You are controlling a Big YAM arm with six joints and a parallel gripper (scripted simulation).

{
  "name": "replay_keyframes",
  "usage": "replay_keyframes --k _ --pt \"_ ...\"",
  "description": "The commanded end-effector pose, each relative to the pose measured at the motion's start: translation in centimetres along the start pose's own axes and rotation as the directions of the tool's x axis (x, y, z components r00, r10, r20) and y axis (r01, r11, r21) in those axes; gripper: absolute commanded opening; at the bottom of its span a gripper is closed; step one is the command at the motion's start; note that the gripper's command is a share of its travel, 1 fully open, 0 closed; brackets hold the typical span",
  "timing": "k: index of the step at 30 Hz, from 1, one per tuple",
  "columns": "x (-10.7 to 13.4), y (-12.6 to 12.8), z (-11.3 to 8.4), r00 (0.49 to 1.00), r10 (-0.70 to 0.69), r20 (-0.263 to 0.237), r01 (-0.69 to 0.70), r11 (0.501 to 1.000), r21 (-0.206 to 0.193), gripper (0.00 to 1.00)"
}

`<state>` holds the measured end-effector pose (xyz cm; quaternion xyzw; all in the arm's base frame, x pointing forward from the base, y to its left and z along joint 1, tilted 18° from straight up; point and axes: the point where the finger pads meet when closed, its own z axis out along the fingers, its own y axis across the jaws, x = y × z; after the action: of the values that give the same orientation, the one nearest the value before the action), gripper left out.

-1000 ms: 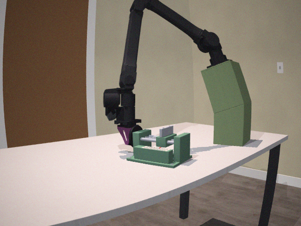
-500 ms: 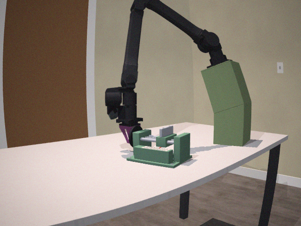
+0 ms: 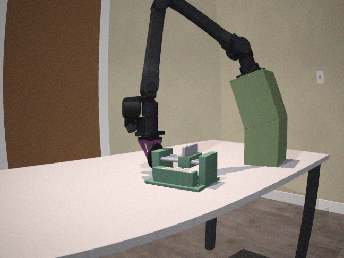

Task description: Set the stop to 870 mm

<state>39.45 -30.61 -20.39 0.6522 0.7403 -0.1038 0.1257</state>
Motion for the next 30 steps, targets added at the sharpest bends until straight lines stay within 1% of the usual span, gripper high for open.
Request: replay_keyframes --k 1,3,4,5,7,13,16,24,27,30 --pt "-1.2 -1.4 -1.1 1.000 0.005 0.010 -0.005 1.000 0.017 0.06" --pt "-1.2 -1.4 -1.1 1.000 0.005 0.010 -0.005 1.000 0.017 0.06" --pt "-0.3 -1.9 -0.2 1.000 0.000 -0.006 0.000 0.999 0.033 0.06" --pt "-0.4 -1.9 -0.3 1.000 0.000 -0.005 0.000 0.999 0.033 0.06" --pt "-1.2 -1.4 -1.2 1.000 0.005 0.010 -0.005 1.000 0.017 0.06" --pt "-1.2 -1.4 -2.9 1.000 0.026 0.010 -0.026 1.000 0.016 0.06" --pt "-0.8 -1.0 -3.7 1.000 0.015 0.010 -0.015 1.000 0.013 0.06" --pt "-1.1 -1.3 -3.8 1.000 0.023 0.010 -0.023 1.000 0.016 0.06" --pt "-0.2 0.1 -4.5 1.000 0.000 0.010 -0.001 1.000 0.007 0.06" --pt "-1.0 1.6 -5.2 1.000 0.006 0.022 -0.005 1.000 -0.009 0.06"
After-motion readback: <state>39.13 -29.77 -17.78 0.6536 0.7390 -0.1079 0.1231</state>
